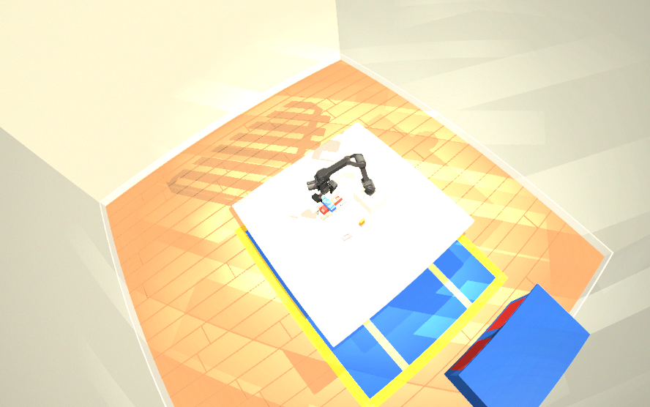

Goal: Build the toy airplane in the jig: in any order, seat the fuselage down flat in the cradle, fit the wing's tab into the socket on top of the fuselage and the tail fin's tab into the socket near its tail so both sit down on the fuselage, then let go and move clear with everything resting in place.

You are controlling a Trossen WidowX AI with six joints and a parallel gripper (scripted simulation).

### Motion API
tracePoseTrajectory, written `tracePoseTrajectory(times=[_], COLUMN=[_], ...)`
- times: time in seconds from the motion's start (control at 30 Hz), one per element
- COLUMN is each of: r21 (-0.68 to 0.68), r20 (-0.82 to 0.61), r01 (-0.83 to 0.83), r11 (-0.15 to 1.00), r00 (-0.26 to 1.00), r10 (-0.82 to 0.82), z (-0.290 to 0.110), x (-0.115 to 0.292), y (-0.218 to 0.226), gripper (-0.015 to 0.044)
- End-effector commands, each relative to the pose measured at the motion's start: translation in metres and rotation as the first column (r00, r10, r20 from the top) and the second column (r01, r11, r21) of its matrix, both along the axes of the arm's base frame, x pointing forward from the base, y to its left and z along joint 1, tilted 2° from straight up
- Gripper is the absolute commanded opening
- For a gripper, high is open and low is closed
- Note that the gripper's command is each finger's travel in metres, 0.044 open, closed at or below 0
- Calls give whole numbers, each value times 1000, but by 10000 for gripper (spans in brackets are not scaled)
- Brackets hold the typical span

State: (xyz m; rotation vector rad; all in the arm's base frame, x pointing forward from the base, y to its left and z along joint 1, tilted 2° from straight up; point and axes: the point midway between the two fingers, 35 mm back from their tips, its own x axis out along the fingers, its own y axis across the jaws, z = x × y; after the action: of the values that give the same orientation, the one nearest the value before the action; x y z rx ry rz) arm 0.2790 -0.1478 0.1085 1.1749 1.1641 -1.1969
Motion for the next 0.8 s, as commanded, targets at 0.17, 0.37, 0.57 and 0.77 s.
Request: tracePoseTrajectory(times=[0.17, 0.37, 0.57, 0.77], r21=[-2, 14, 24, 24], r20=[-41, -66, -73, -73], r01=[-655, -967, -1000, -1000], r11=[756, 255, 8, 8], r00=[755, 253, 6, 6], r10=[654, 965, 997, 997], z=[1, 1, 1, 1], x=[1, 1, 2, 2], y=[-1, -1, -1, -1], gripper=[440, 440, 440, 440])
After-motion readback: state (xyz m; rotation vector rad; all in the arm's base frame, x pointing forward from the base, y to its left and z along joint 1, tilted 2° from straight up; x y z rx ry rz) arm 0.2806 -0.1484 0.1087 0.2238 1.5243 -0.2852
